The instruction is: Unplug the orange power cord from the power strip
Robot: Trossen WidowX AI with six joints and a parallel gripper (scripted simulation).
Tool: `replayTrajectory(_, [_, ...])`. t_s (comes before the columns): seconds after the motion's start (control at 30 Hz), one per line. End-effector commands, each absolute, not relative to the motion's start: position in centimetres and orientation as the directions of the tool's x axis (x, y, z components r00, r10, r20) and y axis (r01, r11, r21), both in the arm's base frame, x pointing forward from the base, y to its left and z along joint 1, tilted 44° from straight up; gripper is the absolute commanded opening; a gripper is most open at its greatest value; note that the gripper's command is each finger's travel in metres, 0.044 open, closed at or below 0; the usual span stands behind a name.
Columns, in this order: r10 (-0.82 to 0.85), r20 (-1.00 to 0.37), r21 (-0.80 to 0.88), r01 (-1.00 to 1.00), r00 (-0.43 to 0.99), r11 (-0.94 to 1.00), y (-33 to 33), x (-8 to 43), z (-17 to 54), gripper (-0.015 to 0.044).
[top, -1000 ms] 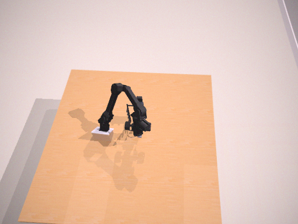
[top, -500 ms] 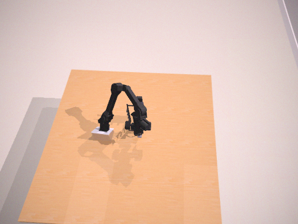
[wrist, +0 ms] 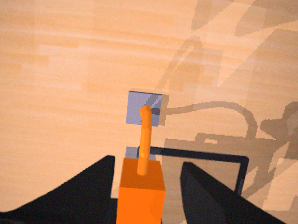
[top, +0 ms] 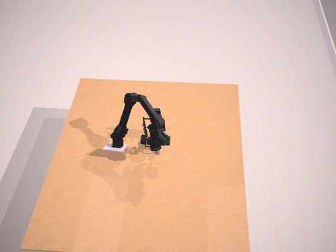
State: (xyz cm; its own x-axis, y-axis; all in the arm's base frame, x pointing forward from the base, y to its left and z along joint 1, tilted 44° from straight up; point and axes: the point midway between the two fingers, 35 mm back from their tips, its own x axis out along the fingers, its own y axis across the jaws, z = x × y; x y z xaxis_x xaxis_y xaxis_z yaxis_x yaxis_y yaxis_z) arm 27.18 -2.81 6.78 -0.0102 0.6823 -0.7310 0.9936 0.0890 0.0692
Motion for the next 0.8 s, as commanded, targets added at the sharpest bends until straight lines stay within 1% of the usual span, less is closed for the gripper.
replayTrajectory(0.0, [0.683,-0.73,0.071,0.994,-0.005,0.083,-2.4,27.2,7.3,0.016])
replayTrajectory(0.5, [0.685,-0.729,0.07,0.994,-0.006,0.083,-0.7,26.9,8.9,0.016])
replayTrajectory(0.77, [0.685,-0.729,0.071,0.994,-0.006,0.083,-0.3,26.9,8.4,0.016])
